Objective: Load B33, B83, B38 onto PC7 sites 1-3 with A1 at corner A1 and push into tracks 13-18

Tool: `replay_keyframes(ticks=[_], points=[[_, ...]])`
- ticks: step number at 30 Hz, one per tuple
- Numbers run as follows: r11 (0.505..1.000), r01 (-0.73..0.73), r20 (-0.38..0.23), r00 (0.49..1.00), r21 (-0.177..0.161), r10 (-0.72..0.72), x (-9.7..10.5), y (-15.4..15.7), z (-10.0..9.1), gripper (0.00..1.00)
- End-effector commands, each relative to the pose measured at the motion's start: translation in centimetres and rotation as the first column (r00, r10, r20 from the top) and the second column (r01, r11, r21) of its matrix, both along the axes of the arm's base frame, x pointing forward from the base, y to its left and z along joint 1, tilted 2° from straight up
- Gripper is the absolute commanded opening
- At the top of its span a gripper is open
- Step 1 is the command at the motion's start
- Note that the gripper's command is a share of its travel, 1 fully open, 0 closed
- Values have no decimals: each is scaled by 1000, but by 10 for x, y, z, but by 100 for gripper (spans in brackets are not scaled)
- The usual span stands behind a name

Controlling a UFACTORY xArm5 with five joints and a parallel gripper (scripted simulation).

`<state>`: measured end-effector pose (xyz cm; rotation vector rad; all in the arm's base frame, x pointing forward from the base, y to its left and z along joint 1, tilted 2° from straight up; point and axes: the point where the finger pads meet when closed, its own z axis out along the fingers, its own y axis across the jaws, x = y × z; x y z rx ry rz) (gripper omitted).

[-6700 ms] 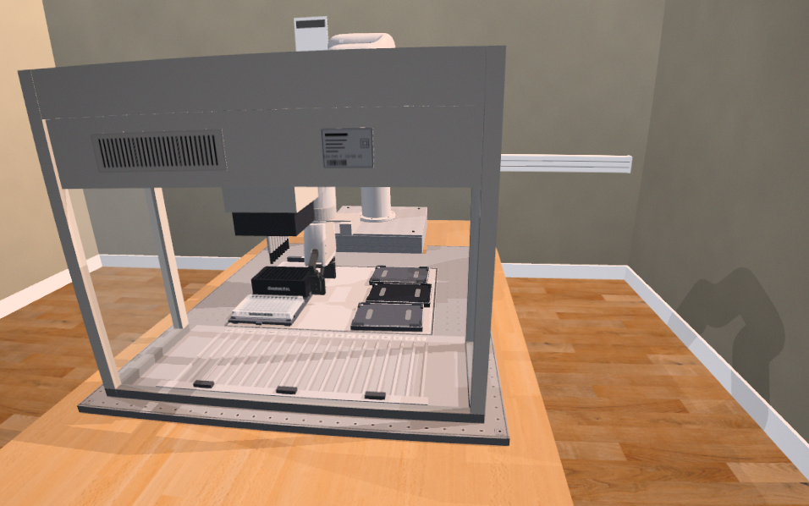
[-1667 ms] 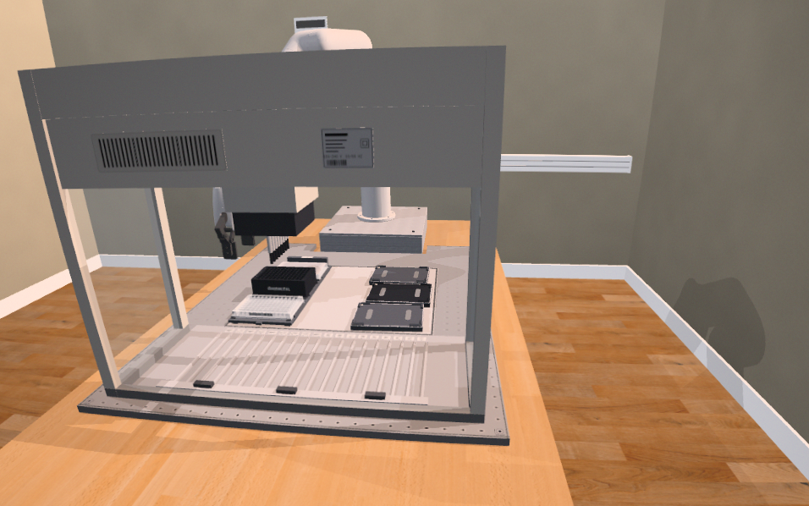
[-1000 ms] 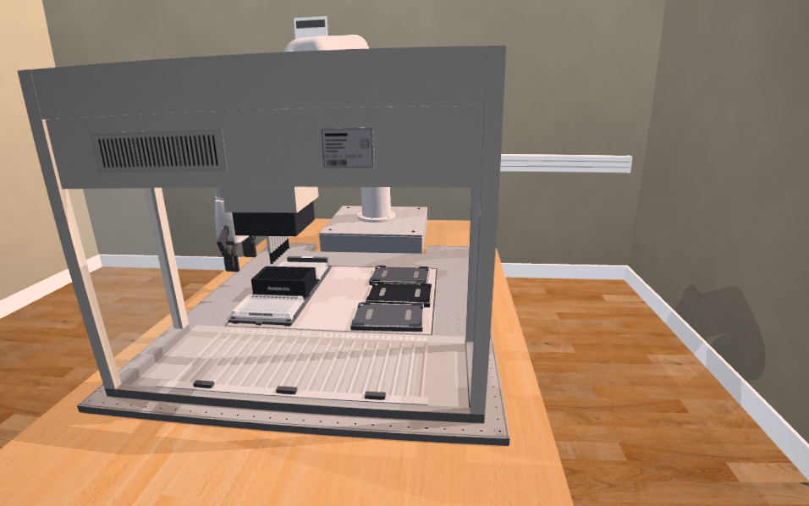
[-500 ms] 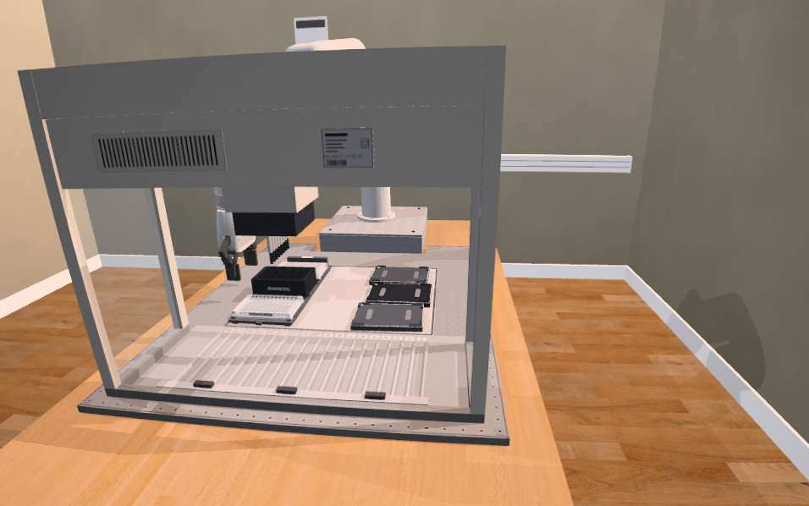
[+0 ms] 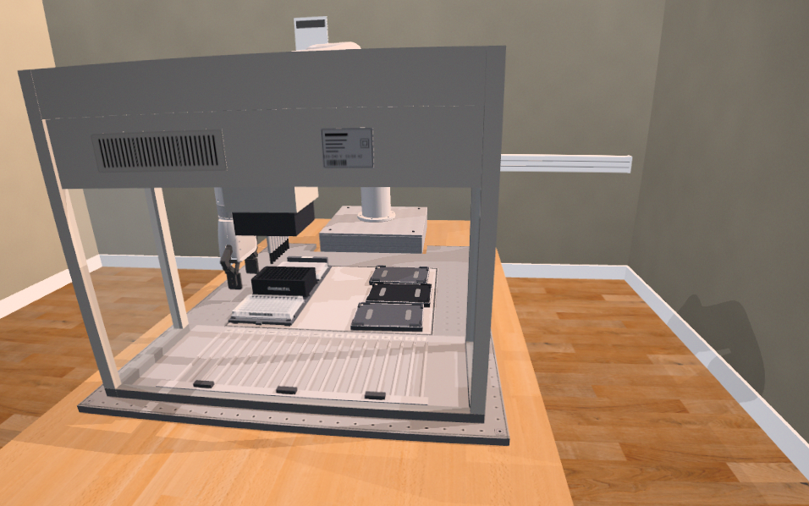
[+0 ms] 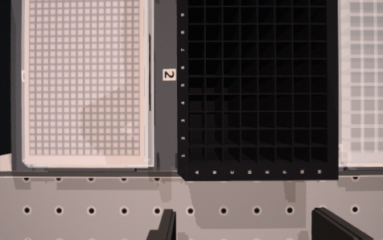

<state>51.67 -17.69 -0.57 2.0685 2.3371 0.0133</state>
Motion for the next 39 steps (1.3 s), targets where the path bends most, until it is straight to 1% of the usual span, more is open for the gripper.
replay_keyframes(ticks=[1,10,39], points=[[1000,0,11,1000,16,0,2,-1,-2,100],[1000,0,11,1000,16,0,2,-1,-2,100],[1000,0,10,1000,16,0,2,0,-19,100]])
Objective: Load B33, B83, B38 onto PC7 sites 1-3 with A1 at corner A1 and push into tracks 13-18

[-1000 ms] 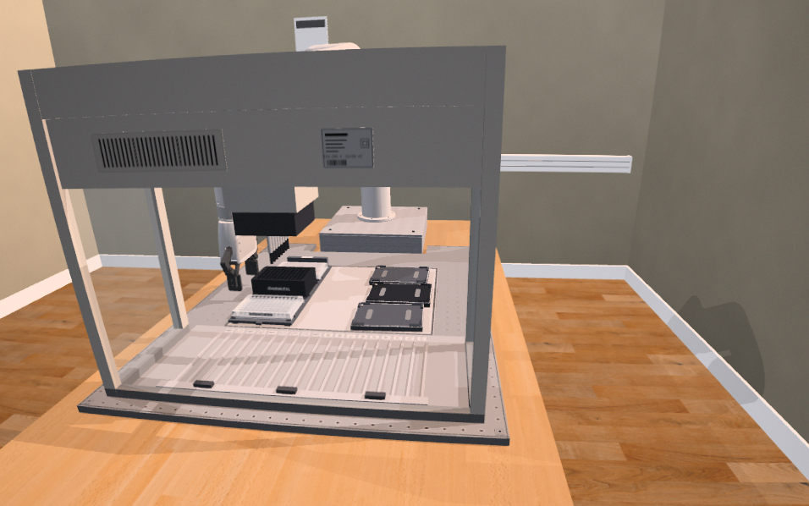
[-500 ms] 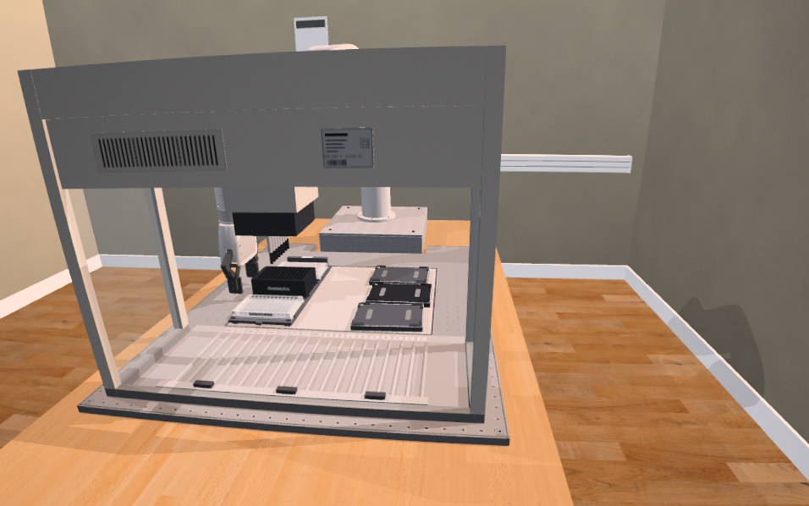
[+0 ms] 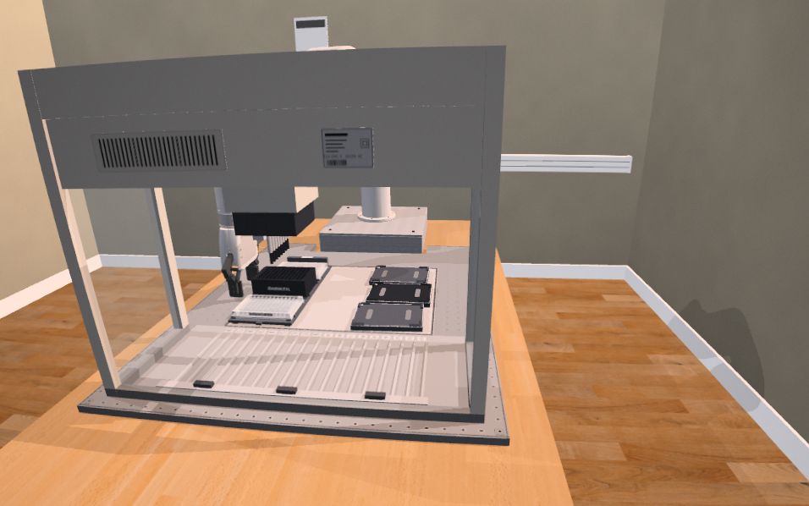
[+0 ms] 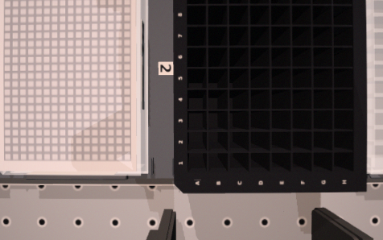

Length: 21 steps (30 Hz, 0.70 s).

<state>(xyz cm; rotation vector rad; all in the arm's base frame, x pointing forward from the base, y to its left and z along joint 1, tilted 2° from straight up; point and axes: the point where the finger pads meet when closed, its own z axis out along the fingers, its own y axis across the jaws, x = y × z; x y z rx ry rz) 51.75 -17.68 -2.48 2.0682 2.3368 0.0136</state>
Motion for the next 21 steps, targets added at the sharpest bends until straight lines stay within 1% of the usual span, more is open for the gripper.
replay_keyframes(ticks=[1,5,21], points=[[1000,0,10,1000,16,0,2,-1,-1,100],[1000,0,10,1000,16,0,2,-1,-3,100],[1000,0,10,1000,16,0,2,1,-3,100]])
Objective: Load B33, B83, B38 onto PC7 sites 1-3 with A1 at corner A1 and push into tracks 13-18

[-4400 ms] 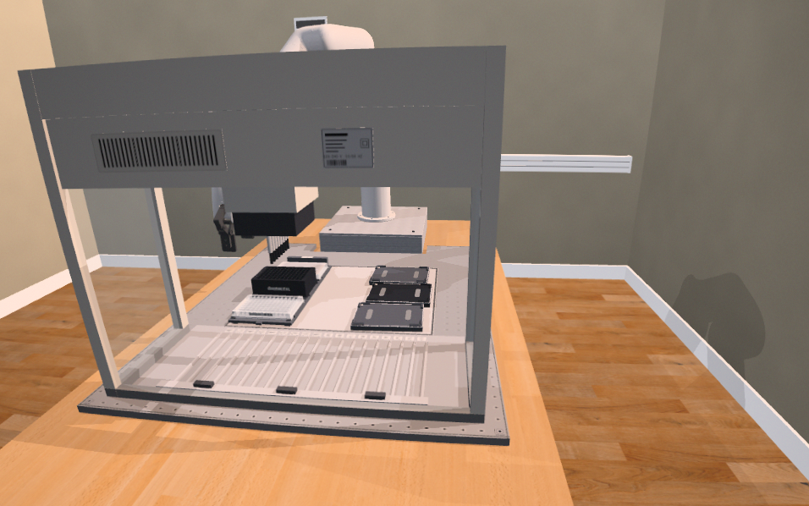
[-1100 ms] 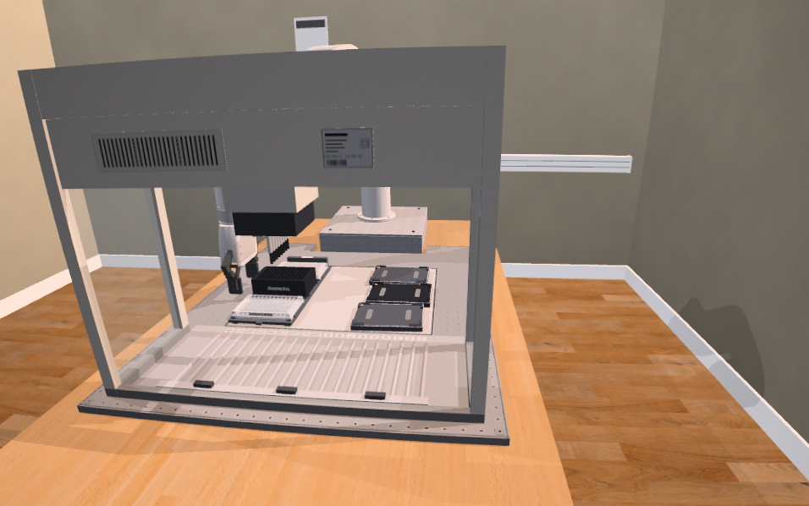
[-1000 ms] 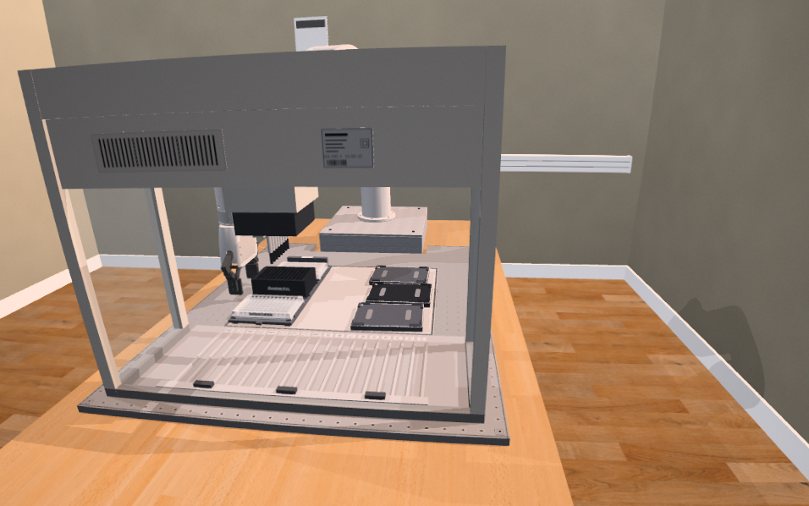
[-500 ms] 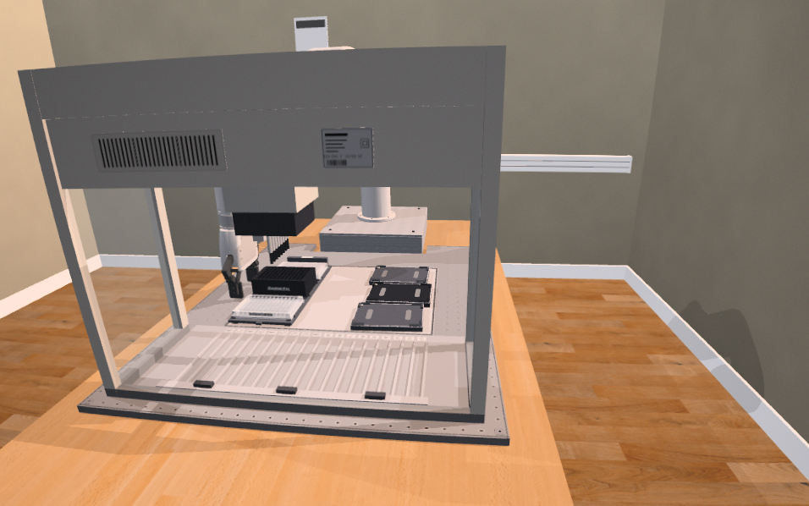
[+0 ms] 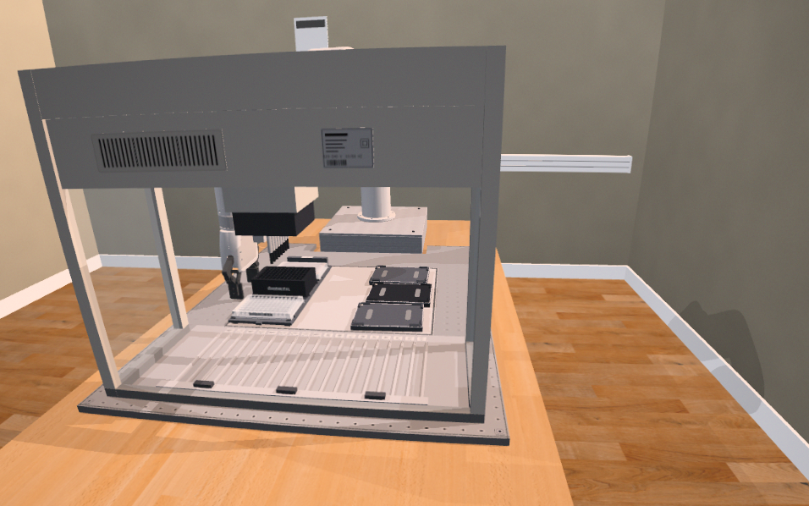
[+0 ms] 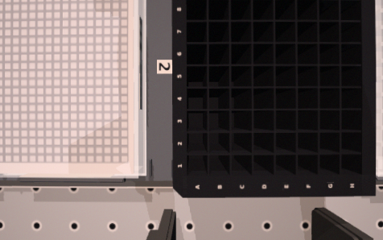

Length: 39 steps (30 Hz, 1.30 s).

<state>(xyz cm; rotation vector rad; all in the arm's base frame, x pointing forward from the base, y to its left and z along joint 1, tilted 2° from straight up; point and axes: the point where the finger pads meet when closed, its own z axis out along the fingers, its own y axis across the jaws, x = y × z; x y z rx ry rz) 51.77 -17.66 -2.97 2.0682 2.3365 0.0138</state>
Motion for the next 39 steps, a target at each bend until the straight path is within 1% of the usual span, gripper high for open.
replay_keyframes(ticks=[1,39], points=[[1000,-1,10,1000,16,0,1,1,2,100],[1000,-1,10,1000,16,0,-1,18,2,100]])
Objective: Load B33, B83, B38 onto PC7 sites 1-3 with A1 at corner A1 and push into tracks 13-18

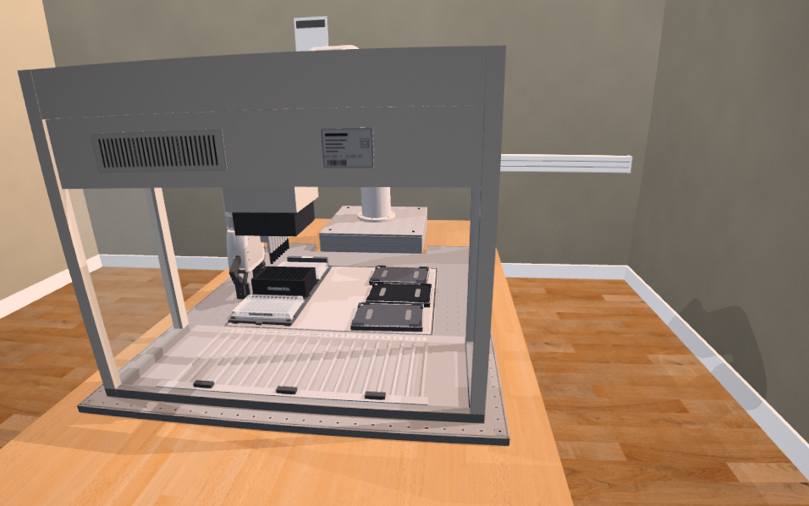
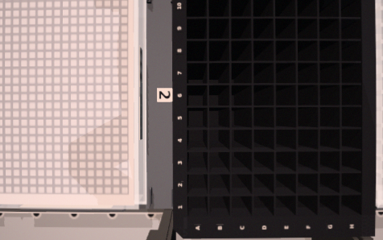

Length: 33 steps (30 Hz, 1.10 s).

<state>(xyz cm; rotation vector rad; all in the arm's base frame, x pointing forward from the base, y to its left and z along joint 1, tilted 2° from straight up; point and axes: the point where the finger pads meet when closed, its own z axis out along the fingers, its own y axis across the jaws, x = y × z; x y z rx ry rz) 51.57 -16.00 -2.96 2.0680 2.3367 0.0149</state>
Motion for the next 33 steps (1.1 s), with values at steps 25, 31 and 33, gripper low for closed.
replay_keyframes(ticks=[25,31,33], points=[[1000,0,9,1000,16,0,1,4,2,100],[1000,0,9,1000,16,0,1,2,2,100],[1000,0,9,1000,16,0,1,1,2,100]])
